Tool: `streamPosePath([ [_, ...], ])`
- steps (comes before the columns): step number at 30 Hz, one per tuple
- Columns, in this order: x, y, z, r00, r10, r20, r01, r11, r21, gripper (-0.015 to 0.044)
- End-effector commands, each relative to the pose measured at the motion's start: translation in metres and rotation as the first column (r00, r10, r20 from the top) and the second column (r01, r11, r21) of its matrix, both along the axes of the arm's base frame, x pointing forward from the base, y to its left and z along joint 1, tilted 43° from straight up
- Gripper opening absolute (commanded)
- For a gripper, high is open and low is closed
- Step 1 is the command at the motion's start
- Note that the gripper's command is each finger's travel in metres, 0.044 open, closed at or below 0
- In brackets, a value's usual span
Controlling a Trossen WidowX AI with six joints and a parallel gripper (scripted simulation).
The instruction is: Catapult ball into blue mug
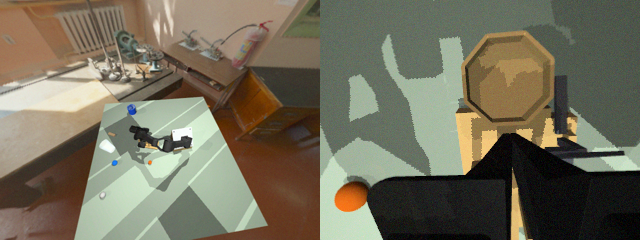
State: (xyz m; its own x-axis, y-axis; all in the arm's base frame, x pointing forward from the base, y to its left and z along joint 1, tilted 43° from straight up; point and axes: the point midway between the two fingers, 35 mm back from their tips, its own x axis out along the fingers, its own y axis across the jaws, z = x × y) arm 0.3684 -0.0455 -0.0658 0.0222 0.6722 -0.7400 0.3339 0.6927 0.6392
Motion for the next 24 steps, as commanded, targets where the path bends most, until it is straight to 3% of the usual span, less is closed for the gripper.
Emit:
streamPosePath([
  [1, 0.002, 0.006, -0.006, 1.0, -0.003, 0.001, 0.003, 1.0, 0.003, 0.0],
  [13, 0.001, 0.004, -0.004, 1.0, -0.001, 0.0, 0.001, 1.0, 0.0, 0.0],
  [21, 0.026, -0.029, 0.02, 1.0, -0.002, 0.002, 0.002, 1.0, 0.003, 0.021],
  [24, 0.018, -0.015, 0.009, 1.0, 0.003, -0.011, -0.003, 1.0, 0.007, 0.0289],
])
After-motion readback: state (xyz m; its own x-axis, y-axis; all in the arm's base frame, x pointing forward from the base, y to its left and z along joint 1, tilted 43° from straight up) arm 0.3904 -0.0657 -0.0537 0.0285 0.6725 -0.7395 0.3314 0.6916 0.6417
